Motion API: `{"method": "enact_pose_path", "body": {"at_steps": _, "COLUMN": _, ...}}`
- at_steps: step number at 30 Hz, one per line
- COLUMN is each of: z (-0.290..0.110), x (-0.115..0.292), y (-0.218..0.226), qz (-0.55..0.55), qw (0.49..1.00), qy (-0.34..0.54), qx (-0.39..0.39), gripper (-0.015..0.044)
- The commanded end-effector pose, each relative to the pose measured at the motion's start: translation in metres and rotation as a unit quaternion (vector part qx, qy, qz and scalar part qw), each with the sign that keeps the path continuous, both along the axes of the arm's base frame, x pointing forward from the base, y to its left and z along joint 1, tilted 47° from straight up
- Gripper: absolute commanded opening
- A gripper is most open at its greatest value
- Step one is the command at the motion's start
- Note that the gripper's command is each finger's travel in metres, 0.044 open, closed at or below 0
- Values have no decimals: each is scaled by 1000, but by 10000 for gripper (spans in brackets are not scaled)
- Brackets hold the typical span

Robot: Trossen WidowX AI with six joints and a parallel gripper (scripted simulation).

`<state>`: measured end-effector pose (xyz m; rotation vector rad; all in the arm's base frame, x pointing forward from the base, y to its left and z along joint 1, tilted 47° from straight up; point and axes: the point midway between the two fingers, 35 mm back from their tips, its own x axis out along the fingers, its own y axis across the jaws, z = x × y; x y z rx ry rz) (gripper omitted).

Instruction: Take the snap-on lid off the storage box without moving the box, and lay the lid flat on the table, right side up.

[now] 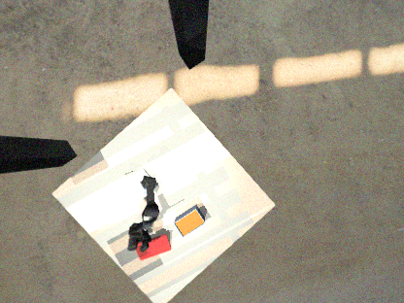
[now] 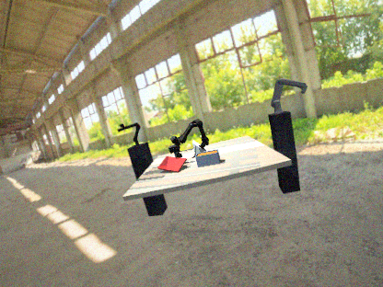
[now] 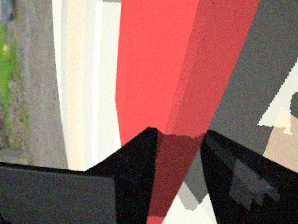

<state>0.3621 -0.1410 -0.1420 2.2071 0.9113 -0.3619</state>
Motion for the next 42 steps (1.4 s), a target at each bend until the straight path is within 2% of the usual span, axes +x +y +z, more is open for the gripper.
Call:
{"method": "enact_pose_path", "body": {"at_steps": 1, "z": -8, "x": -4, "y": 11, "qz": 5, "qw": 1000, "qy": 12, "qx": 6, "gripper": 0}}
{"method": "enact_pose_path", "body": {"at_steps": 29, "z": -24, "x": -6, "y": 27, "qz": 5, "qw": 1000, "qy": 12, "qx": 6, "gripper": 0}}
{"method": "enact_pose_path", "body": {"at_steps": 39, "z": -18, "x": -3, "y": 18, "qz": 5, "qw": 1000, "qy": 12, "qx": 6, "gripper": 263}}
{"method": "enact_pose_path", "body": {"at_steps": 41, "z": -18, "x": -3, "y": 18, "qz": 5, "qw": 1000, "qy": 12, "qx": 6, "gripper": 275}}
{"method": "enact_pose_path", "body": {"at_steps": 42, "z": -18, "x": -4, "y": 19, "qz": 5, "qw": 1000, "qy": 12, "qx": 6, "gripper": 301}}
